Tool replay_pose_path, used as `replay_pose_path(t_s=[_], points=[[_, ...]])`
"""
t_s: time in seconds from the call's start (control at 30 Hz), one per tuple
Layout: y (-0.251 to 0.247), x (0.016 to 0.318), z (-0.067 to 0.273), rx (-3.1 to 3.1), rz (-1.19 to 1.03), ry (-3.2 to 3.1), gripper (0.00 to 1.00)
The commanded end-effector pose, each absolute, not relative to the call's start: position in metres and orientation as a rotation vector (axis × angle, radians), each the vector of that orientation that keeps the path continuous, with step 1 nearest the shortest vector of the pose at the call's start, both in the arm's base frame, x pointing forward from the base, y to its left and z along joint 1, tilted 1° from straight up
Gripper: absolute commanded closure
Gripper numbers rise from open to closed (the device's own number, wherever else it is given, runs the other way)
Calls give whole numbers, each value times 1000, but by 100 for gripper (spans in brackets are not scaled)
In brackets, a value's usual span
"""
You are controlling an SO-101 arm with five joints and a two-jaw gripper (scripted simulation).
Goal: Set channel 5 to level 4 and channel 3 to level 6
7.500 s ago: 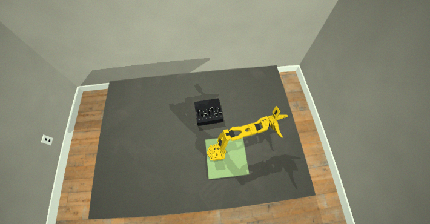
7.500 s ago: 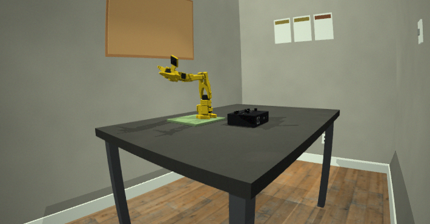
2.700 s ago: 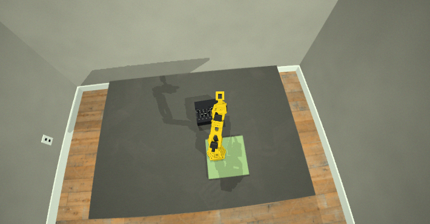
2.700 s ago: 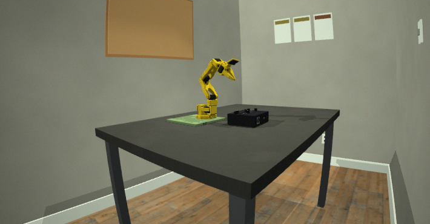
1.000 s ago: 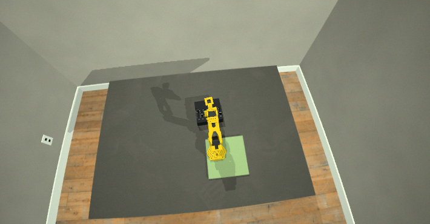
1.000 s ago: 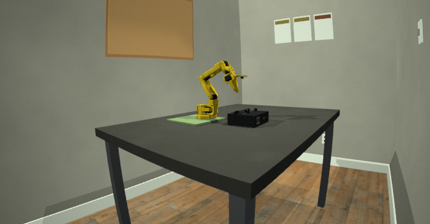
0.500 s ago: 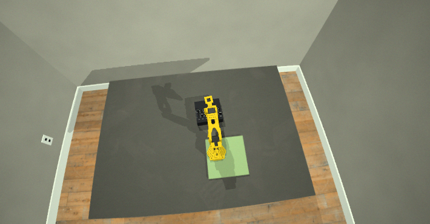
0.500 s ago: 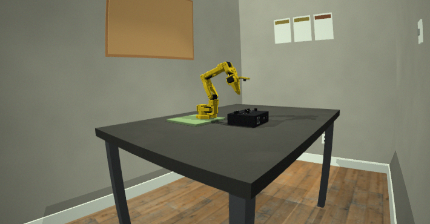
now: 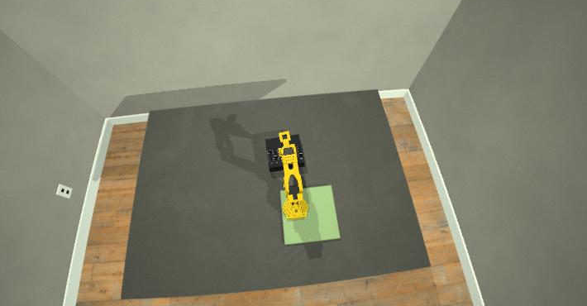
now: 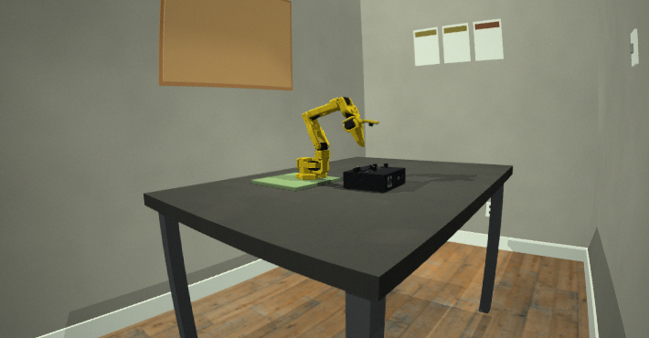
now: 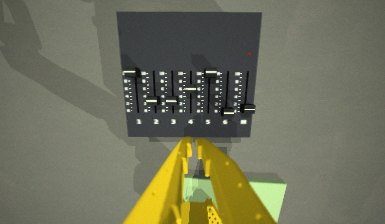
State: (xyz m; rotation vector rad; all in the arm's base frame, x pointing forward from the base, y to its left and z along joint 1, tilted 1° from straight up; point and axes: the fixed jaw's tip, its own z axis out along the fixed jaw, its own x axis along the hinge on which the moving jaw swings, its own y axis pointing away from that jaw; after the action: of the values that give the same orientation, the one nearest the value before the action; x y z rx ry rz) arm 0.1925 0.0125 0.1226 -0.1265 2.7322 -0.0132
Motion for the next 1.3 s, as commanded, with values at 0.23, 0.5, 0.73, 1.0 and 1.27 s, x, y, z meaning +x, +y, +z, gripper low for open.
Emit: replay_pose_path(t_s=[0.23, 0.5, 0.73, 1.0, 1.27], points=[[15, 194, 109, -124, -5, 2734, 100], [15, 194, 109, -124, -5, 2734, 100], [15, 194, 109, -124, -5, 2734, 100], [15, 194, 109, -124, -5, 2734, 100], [15, 194, 109, -124, -5, 2734, 100]])
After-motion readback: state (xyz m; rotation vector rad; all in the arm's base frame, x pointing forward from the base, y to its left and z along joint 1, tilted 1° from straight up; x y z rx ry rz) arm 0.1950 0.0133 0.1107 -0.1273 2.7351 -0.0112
